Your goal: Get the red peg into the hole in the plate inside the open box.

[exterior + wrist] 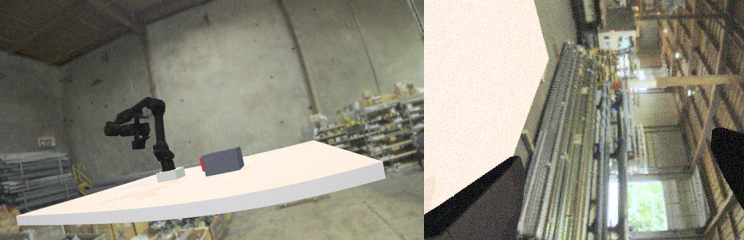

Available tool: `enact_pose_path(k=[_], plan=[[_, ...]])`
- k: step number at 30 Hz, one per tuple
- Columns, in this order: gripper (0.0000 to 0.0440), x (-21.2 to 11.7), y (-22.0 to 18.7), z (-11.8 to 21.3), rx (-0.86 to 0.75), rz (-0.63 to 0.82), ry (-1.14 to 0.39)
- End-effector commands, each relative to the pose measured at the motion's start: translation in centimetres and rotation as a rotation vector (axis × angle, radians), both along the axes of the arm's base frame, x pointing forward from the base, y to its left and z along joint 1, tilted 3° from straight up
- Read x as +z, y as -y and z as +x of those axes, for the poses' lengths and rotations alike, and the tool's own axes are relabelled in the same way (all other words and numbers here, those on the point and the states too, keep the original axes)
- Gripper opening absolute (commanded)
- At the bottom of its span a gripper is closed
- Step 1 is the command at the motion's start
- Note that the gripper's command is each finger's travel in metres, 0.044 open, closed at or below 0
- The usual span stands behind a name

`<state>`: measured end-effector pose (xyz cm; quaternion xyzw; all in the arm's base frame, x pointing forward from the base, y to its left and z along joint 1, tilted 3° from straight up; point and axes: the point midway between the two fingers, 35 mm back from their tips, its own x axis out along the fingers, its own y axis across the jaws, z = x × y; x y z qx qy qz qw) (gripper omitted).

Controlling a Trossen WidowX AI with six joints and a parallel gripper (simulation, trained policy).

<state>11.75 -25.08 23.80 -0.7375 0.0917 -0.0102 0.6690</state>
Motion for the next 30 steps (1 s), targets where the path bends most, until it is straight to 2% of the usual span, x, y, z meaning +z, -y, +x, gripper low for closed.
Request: enact_pose_path(k=[1,3,15,30], plan=[[0.0419,0.2,0.0,0.3,0.006,0.004,-0.013],[0.044,0.3,-0.2,1.0,0.025,0.034,-0.044],[0.044,0.5,-4.2,6.3,0.111,0.363,-0.241],[0.044,0.0,-10.6,9.9,0.056,0.793,-0.488]])
